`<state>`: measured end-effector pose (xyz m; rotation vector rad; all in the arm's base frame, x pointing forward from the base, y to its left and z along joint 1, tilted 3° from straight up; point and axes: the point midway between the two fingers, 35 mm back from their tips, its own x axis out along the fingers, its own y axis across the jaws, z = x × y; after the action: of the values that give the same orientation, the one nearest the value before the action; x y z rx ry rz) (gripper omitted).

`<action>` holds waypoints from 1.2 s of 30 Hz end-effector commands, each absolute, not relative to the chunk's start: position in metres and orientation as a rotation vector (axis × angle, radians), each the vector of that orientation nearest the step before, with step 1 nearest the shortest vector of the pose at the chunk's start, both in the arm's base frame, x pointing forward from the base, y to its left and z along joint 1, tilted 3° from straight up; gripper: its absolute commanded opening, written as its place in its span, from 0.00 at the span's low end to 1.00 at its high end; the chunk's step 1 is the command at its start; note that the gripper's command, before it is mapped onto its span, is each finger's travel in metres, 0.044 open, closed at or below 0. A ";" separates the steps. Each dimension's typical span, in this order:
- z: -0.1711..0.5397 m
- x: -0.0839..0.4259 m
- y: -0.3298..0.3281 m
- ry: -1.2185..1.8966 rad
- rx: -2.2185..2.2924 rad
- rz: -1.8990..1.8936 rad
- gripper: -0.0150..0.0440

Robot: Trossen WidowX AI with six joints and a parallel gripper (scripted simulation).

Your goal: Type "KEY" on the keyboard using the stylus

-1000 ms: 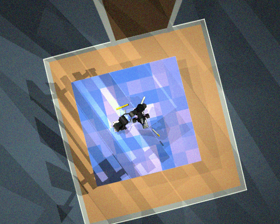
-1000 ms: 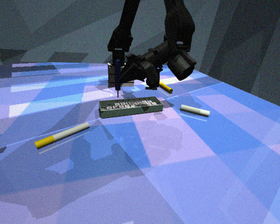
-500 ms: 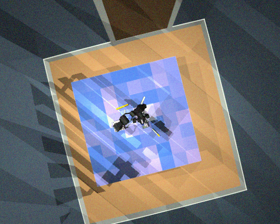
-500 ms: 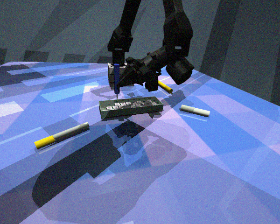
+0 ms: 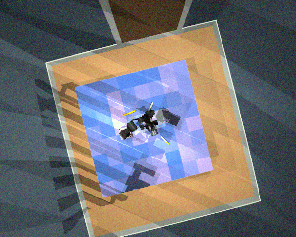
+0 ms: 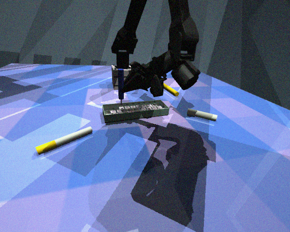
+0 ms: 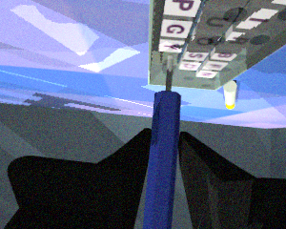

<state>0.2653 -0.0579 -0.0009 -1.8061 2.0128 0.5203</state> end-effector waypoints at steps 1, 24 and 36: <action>-0.003 0.266 -0.058 2.014 -1.815 0.523 0.39; -0.010 0.265 -0.058 2.014 -1.815 0.523 0.39; 0.012 0.266 -0.058 2.014 -1.815 0.523 0.39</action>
<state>0.2646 -0.0581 -0.0026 -1.8099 2.0183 0.5249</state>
